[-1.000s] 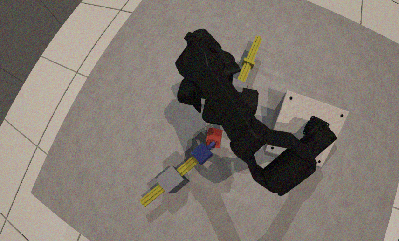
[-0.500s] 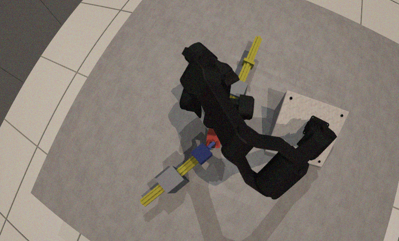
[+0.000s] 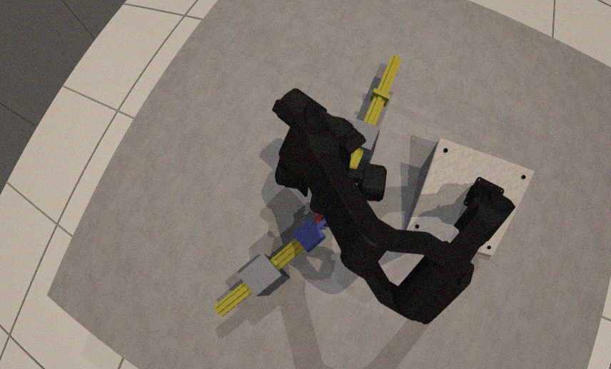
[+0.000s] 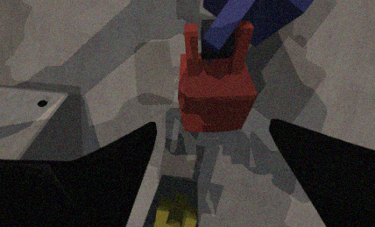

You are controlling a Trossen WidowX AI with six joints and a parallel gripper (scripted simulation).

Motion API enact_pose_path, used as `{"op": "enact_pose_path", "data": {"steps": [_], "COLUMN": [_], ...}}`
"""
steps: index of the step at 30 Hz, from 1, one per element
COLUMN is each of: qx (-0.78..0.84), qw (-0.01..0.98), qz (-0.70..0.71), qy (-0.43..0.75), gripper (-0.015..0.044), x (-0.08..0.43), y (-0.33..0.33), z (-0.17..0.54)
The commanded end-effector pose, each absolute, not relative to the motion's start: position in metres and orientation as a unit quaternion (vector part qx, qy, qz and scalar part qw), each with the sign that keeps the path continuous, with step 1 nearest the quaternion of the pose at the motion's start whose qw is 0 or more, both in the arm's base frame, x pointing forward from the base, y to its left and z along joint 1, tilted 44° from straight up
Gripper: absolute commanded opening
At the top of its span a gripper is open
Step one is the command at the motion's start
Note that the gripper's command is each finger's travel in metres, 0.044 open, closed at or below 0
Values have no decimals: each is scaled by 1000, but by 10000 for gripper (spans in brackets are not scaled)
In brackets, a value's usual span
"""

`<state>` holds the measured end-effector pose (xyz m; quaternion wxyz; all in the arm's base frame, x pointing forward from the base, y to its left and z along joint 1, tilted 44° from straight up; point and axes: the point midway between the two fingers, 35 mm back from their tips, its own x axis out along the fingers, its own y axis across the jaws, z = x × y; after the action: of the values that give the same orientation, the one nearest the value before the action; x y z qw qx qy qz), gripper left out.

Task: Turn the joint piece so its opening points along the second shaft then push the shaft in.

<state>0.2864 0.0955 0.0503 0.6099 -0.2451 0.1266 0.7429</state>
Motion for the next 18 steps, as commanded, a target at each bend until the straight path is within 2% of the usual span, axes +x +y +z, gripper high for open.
{"op": "enact_pose_path", "data": {"steps": [1, 18], "qx": [-244, -244], "qw": [609, 609], "qz": [744, 744], "qy": [124, 124], "gripper": [440, 440], "x": [280, 276], "y": [111, 130], "z": [64, 60]}}
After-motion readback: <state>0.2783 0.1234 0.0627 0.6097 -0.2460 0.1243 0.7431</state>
